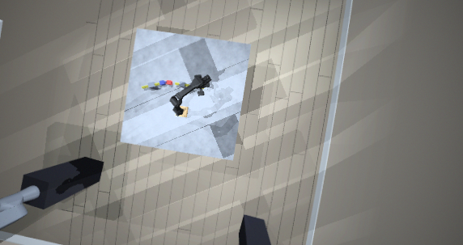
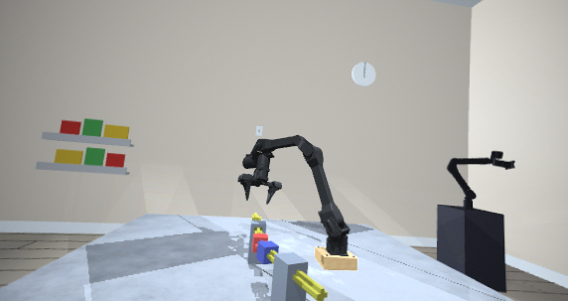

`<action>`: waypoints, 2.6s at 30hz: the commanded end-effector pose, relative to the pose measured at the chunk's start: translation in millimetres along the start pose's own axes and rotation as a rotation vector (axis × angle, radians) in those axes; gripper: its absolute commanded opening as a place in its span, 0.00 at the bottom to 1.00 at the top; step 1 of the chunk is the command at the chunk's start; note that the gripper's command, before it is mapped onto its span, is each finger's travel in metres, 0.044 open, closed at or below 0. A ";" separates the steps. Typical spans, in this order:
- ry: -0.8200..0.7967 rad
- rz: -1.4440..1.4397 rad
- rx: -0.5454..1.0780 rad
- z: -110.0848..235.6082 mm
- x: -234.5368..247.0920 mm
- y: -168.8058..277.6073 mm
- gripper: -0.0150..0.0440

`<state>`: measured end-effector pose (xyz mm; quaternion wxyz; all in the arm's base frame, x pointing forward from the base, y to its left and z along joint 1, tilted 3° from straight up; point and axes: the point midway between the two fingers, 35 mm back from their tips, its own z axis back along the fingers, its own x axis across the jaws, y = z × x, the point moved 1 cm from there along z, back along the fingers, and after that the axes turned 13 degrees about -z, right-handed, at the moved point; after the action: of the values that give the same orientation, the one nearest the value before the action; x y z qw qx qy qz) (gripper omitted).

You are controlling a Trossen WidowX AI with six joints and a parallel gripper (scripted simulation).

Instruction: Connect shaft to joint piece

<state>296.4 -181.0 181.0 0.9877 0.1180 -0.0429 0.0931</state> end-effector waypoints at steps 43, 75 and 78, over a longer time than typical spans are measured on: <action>0.141 -0.324 -0.320 -91.9 -3.2 -17.6 0.91; 0.096 -0.317 -0.317 -91.3 -2.9 -17.8 0.37; 0.068 -0.313 -0.316 -91.1 -3.0 -17.8 0.37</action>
<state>302.2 -175.6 88.0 0.9971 -0.0367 0.0085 -0.0654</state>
